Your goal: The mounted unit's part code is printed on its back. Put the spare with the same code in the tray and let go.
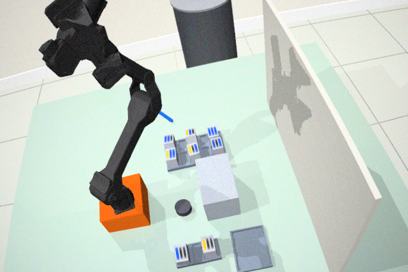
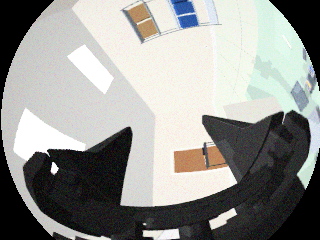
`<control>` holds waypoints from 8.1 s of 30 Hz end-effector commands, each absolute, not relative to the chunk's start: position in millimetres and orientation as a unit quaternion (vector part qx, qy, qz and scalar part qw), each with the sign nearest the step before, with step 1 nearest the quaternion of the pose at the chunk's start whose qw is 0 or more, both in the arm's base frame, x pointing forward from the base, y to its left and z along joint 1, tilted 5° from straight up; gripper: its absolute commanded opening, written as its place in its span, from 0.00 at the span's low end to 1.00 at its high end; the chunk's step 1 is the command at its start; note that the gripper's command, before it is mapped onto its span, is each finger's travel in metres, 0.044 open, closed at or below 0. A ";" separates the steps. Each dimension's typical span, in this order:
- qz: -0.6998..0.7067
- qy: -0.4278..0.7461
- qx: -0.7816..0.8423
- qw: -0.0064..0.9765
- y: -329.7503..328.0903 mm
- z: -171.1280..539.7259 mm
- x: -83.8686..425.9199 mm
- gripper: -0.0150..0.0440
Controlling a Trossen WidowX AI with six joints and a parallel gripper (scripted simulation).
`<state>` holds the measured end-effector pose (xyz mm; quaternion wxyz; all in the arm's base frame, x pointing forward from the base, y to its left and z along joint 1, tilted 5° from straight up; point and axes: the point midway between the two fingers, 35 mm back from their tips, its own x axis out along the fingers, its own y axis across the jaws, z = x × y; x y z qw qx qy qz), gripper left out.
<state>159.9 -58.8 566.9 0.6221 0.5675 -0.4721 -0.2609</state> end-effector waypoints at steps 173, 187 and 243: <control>0.462 0.553 -0.458 0.520 198.7 -46.6 265.5 0.76; 0.460 0.554 -0.458 0.522 198.7 -47.9 265.8 0.53; 0.460 0.557 -0.446 0.529 181.9 104.6 282.2 0.25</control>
